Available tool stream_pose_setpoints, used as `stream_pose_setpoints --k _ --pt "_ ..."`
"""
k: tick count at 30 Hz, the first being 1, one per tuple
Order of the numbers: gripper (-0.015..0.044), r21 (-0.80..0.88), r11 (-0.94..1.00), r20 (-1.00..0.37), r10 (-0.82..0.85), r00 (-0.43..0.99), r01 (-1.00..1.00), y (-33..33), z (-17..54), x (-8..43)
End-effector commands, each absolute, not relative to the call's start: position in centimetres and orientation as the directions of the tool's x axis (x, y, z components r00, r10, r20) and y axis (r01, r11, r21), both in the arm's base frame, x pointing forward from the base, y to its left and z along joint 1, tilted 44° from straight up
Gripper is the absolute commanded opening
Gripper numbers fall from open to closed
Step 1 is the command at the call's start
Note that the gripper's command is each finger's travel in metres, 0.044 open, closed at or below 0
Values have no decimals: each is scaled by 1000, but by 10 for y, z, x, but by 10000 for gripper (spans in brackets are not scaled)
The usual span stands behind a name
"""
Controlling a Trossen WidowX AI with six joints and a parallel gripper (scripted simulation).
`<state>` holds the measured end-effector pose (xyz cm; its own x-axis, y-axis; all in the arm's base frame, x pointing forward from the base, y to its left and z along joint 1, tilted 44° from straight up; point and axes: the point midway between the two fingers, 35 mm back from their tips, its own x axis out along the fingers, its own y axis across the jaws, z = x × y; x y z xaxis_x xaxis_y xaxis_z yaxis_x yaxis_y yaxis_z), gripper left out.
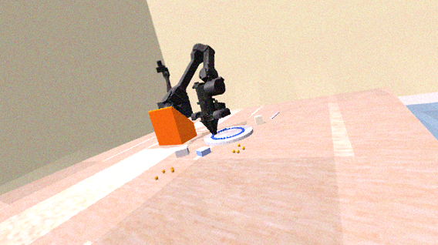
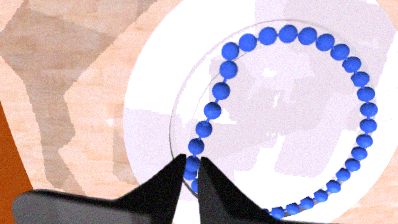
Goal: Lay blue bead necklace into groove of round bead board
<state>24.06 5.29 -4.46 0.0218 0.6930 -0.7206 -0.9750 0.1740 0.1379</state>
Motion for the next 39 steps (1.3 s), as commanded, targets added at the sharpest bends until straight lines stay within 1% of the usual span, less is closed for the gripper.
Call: stream_pose_setpoints --k 1,31,39 --pt "0 137 174 -721 693 22 -975 53 -44 241" --pt "0 146 177 -717 696 19 -973 54 -46 234" --pt "210 136 174 -720 694 23 -975 52 -43 236"
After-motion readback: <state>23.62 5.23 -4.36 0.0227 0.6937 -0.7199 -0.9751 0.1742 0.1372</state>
